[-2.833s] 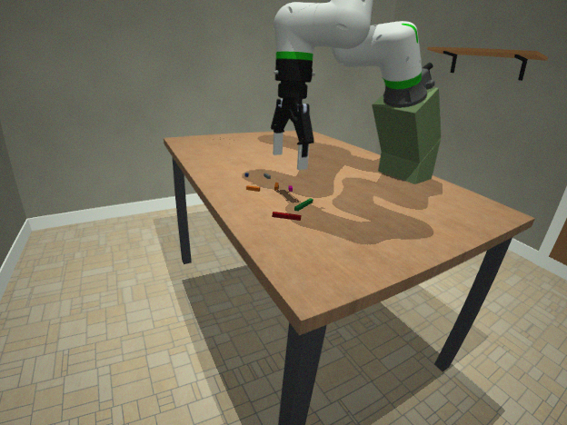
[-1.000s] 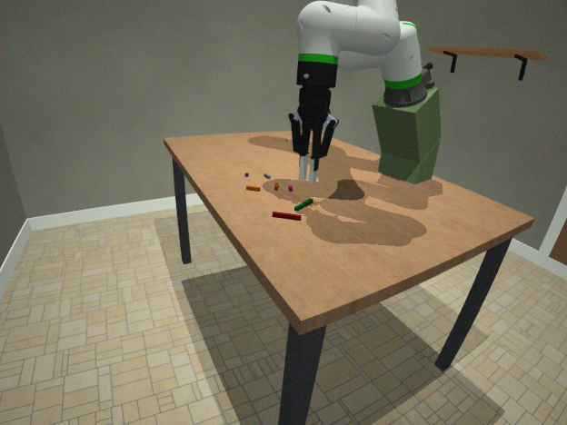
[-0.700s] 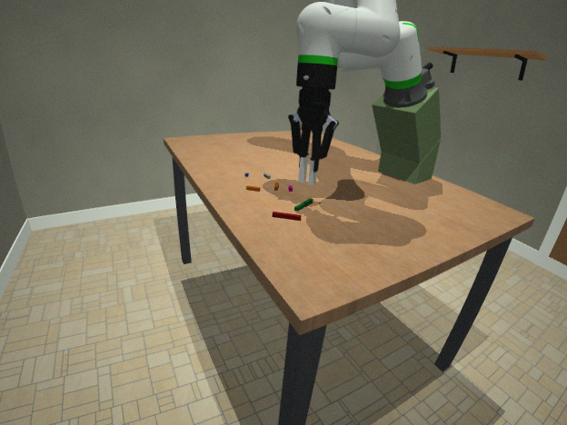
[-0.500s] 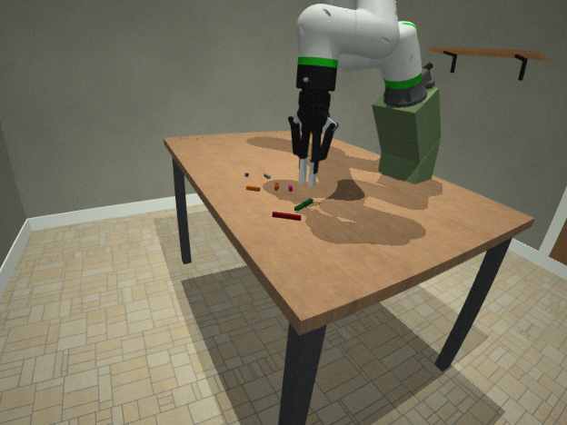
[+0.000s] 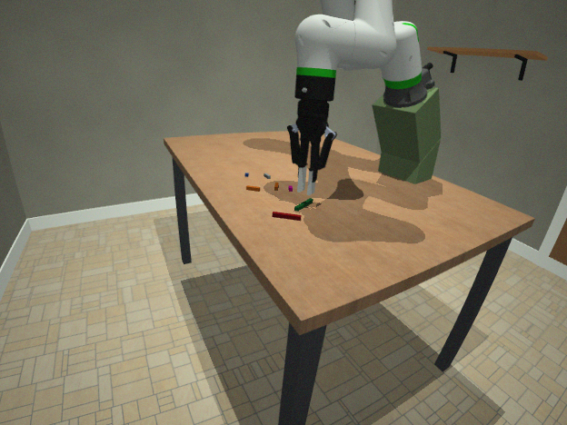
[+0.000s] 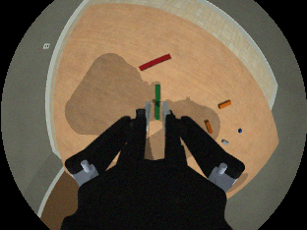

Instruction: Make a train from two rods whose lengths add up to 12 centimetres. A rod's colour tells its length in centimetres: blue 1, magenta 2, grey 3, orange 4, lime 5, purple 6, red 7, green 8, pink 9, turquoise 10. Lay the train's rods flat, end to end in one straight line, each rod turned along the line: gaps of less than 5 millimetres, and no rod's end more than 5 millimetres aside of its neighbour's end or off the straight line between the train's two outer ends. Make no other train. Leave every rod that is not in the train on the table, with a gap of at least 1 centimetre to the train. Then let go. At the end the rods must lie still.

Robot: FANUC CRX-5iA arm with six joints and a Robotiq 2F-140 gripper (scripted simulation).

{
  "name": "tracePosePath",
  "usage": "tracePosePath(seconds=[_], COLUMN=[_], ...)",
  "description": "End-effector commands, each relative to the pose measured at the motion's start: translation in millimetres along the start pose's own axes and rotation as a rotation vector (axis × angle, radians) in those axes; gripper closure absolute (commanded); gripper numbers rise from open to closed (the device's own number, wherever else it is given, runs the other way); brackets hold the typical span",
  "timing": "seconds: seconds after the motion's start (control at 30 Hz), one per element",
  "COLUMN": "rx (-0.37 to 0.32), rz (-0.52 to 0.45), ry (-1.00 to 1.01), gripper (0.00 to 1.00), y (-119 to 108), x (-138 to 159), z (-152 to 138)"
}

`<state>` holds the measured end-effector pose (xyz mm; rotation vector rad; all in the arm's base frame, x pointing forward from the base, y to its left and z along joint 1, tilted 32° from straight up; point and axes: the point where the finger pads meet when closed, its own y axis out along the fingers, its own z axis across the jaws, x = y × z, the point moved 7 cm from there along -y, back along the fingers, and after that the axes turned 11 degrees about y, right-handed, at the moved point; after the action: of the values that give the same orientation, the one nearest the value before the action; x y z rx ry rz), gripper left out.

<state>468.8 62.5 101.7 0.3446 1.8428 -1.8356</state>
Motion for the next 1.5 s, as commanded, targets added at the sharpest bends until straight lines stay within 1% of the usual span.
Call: tracePosePath(seconds=[0.0, 0.3, 0.6, 1.47], rx=[0.002, 0.002, 0.002, 0.002], rz=[0.002, 0.002, 0.002, 0.002], ry=[0.000, 0.000, 0.000, 0.000], gripper=[0.85, 0.85, 0.85, 0.85], y=[7, 17, 21, 23], x=[0, -1, -1, -1], z=[0, 1, 1, 1])
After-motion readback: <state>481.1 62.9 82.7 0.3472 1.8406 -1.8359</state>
